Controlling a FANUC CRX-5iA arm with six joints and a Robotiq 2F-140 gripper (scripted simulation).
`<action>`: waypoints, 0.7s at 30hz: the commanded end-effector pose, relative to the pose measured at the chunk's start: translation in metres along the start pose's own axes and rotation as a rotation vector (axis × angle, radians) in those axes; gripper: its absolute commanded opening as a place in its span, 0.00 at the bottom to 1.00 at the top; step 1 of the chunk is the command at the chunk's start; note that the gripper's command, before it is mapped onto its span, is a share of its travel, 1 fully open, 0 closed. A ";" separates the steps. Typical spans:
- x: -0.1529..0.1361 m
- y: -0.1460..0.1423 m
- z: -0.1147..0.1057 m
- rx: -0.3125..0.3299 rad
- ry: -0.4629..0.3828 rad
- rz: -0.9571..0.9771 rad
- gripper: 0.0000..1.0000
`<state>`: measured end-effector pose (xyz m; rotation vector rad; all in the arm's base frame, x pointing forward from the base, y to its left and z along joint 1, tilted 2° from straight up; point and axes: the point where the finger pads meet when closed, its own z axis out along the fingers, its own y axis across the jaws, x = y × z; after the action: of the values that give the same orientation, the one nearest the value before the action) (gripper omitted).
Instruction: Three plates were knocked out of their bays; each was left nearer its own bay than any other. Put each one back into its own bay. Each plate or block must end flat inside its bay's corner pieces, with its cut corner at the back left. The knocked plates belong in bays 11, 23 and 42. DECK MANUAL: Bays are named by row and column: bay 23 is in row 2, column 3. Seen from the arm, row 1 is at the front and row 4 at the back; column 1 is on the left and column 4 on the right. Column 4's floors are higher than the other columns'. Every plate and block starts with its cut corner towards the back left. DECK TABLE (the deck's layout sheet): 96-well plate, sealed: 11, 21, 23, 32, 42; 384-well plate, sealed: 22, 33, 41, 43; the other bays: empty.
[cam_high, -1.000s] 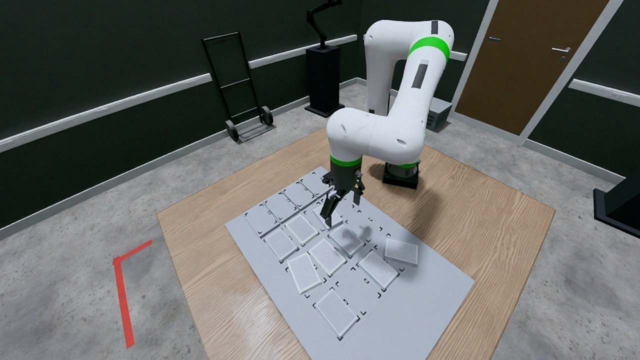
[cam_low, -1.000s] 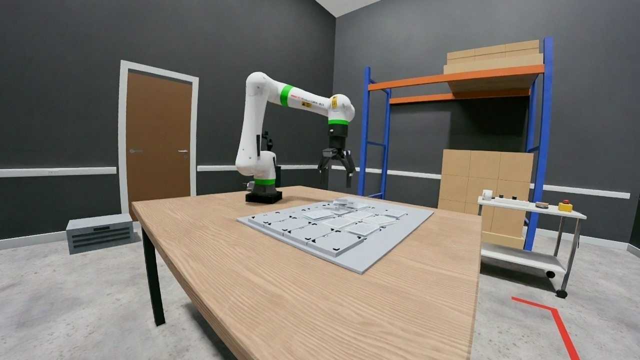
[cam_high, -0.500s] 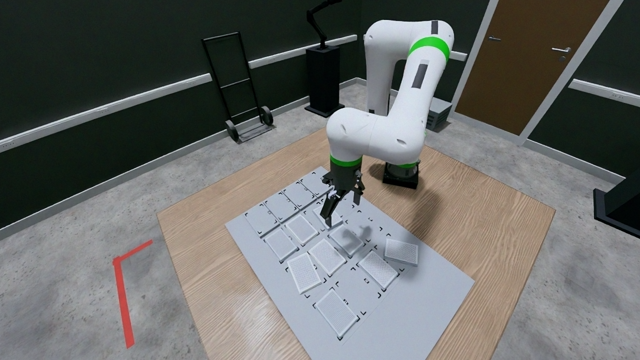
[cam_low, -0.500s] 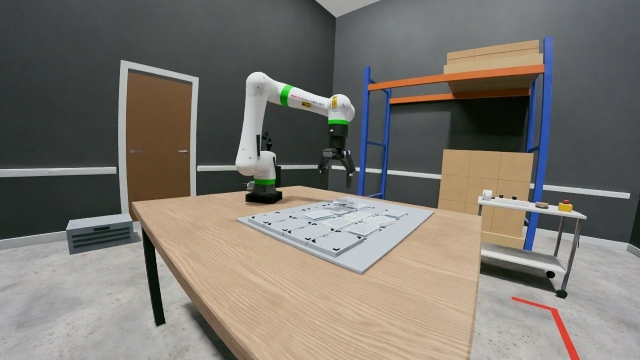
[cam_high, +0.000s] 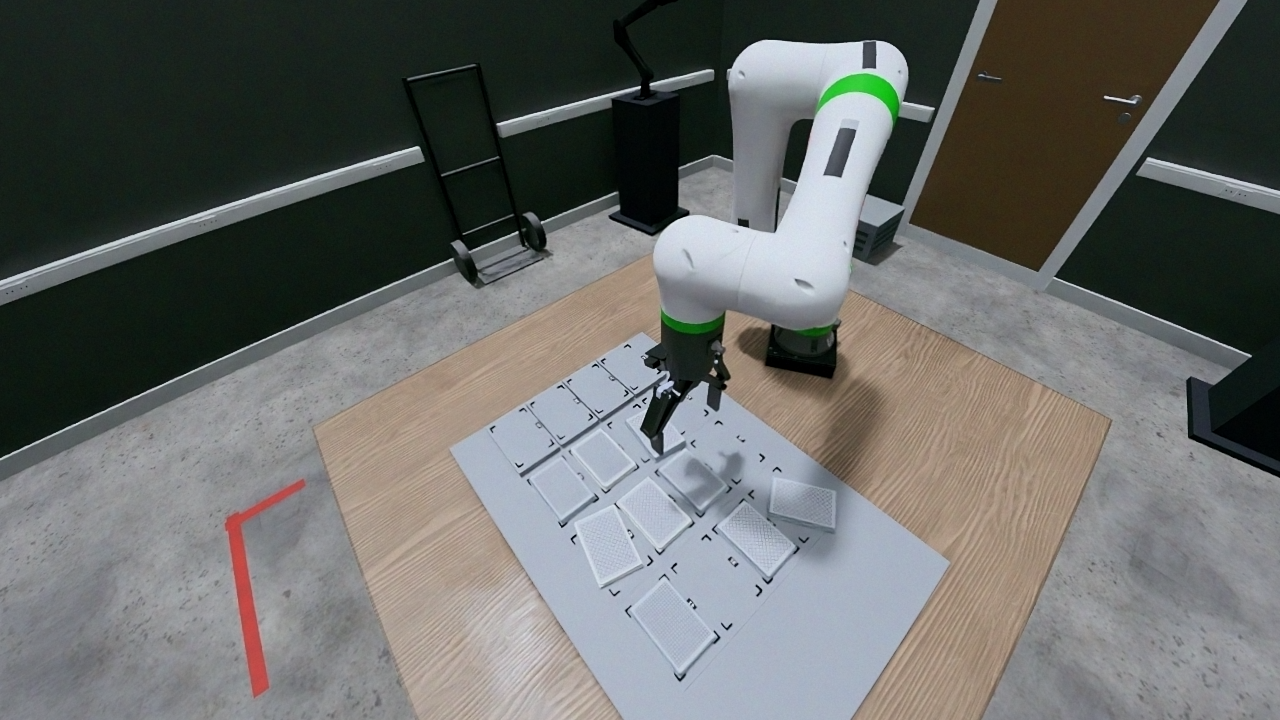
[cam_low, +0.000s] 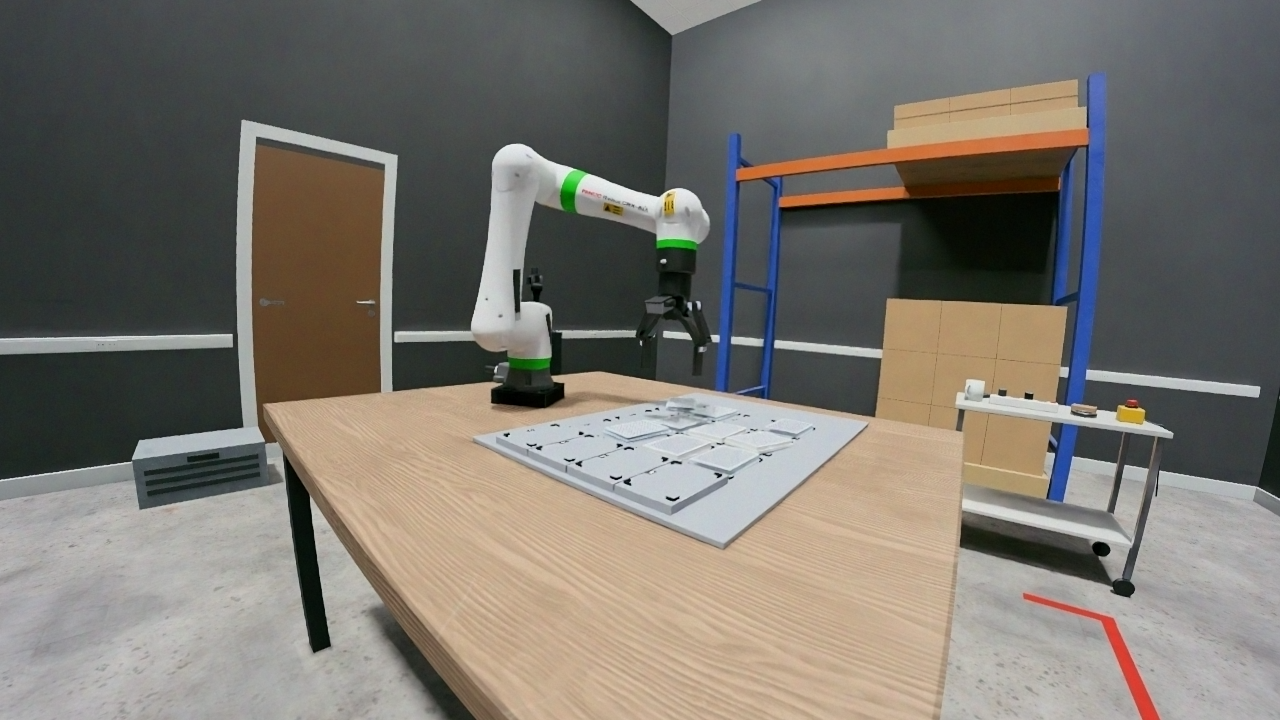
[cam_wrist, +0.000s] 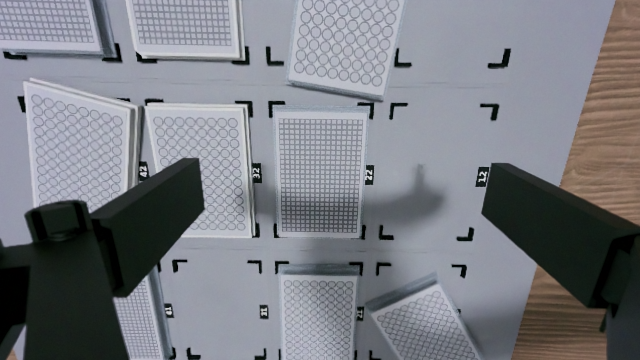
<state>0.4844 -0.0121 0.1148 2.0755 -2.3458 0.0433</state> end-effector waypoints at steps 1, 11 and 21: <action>-0.011 -0.001 -0.001 0.002 0.000 -0.001 1.00; -0.043 -0.001 -0.001 0.002 0.000 -0.001 1.00; -0.083 0.000 -0.001 0.002 0.000 -0.001 1.00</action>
<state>0.4934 0.0622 0.1129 2.0766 -2.3451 0.0428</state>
